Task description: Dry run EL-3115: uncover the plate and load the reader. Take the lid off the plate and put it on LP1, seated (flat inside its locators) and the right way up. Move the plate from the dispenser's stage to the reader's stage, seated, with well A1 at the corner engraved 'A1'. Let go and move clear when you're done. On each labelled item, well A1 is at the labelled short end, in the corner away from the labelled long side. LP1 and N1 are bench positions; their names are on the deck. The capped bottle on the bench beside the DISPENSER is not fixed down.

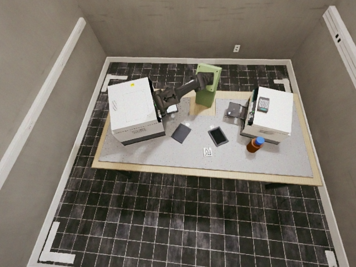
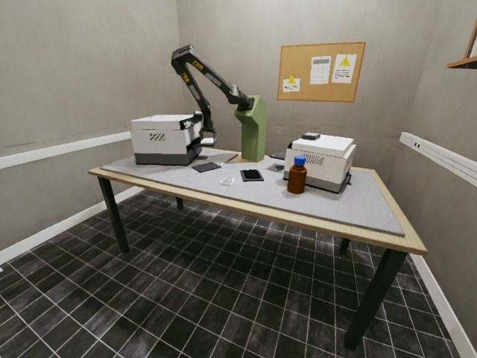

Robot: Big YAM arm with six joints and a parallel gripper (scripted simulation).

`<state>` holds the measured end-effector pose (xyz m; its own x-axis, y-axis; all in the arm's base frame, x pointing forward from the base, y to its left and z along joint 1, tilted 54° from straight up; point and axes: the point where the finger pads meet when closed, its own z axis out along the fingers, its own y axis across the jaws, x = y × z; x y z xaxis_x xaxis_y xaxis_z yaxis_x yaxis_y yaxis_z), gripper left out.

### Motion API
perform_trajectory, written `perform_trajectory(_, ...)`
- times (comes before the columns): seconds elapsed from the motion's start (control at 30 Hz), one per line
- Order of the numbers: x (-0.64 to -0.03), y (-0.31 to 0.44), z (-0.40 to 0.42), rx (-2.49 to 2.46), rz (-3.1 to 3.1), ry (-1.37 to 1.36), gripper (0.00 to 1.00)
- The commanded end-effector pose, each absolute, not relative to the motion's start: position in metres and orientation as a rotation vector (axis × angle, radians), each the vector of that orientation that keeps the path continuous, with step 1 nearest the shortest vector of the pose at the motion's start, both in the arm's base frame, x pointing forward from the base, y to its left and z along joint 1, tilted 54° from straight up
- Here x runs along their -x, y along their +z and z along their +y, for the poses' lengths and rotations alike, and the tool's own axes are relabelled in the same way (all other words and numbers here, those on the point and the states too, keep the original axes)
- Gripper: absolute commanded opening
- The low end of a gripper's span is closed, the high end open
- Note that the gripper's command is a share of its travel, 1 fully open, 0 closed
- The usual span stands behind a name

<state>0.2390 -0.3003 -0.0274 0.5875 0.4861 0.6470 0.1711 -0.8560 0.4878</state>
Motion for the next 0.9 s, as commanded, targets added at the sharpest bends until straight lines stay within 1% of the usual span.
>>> perform_trajectory(0.0,-0.234,-0.030,-0.300,-2.446,0.516,1.158,0.86)
perform_trajectory(0.57,-0.229,-0.036,-0.287,-2.475,0.510,1.160,0.86)
perform_trajectory(0.87,-0.236,-0.028,-0.305,-2.437,0.525,1.156,0.86)
